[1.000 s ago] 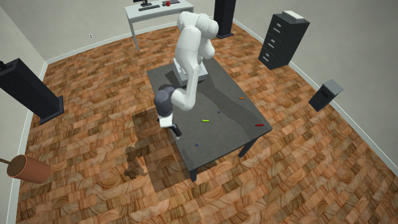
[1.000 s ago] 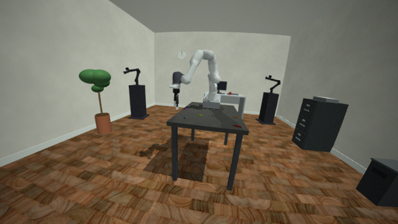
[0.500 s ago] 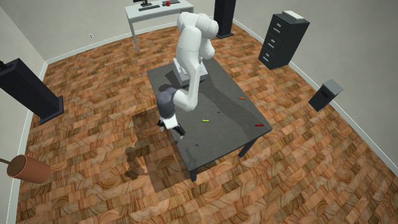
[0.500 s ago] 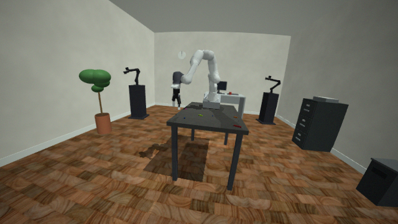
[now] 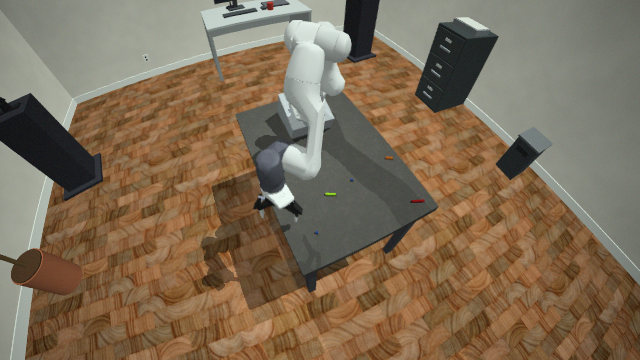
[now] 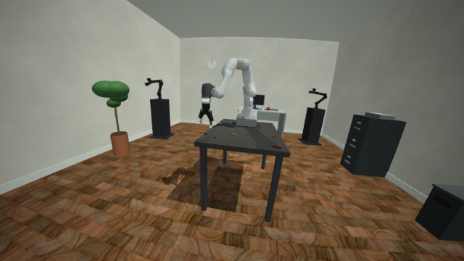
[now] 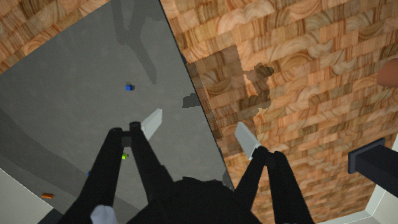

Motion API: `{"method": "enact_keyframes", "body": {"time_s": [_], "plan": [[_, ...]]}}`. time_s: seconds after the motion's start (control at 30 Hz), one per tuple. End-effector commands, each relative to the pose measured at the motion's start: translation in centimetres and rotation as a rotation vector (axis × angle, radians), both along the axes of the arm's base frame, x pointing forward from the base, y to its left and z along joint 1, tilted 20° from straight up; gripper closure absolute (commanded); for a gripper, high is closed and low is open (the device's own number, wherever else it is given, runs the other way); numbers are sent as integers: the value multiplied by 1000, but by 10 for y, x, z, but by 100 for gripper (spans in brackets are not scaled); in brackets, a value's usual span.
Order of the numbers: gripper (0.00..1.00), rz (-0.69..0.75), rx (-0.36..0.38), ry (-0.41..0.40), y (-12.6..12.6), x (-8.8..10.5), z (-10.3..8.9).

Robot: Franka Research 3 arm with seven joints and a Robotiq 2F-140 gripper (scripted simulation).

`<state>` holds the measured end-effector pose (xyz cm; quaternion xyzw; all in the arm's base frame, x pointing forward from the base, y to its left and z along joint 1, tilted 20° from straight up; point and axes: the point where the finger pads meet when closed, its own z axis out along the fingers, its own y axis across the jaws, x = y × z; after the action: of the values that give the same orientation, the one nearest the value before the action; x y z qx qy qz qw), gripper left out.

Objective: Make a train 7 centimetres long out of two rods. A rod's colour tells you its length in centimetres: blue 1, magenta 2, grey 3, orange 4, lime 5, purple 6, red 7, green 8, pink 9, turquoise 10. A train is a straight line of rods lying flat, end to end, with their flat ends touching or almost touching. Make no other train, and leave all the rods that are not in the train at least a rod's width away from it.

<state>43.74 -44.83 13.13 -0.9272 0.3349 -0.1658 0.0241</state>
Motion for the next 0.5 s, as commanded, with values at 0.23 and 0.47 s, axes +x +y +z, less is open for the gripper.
{"method": "enact_keyframes", "body": {"time_s": [0.23,0.47], "plan": [[0,279,-92,4,4,12,4],[0,391,-132,10,7,19,7]]}}
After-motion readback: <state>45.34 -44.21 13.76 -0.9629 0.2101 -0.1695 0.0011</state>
